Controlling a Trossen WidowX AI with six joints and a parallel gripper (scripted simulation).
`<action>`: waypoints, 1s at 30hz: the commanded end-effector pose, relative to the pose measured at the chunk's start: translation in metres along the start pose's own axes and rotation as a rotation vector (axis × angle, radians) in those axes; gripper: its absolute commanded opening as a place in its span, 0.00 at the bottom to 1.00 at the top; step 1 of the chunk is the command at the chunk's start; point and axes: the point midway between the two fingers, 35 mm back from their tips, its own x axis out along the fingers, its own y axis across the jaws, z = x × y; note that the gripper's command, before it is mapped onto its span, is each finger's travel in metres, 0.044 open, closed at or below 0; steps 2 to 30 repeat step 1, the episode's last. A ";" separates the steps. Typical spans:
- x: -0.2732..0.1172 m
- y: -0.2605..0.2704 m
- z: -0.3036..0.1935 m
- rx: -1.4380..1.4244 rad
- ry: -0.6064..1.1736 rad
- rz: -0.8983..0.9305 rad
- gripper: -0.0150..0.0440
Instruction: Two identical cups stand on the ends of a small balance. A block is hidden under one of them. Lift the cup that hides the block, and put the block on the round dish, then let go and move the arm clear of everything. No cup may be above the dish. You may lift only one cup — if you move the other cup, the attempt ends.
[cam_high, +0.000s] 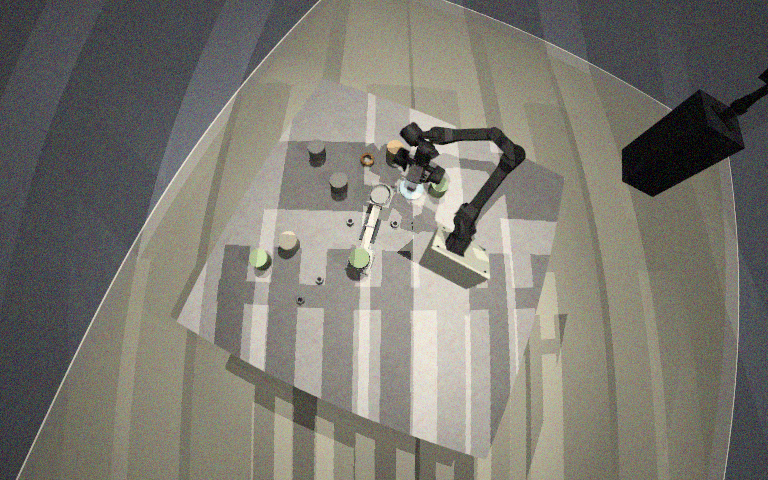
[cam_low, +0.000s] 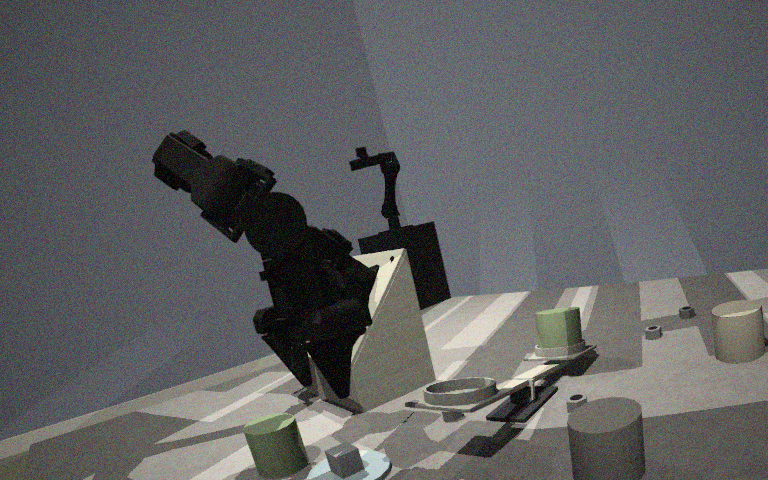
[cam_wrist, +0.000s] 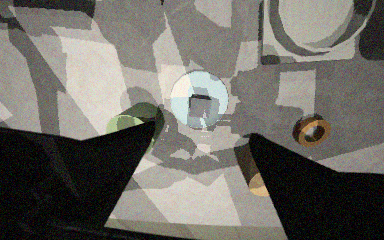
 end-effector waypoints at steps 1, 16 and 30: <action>-0.003 0.001 -0.001 0.002 0.002 0.007 1.00; -0.003 0.001 -0.001 0.002 0.002 0.007 1.00; -0.003 0.001 -0.001 0.002 0.002 0.007 1.00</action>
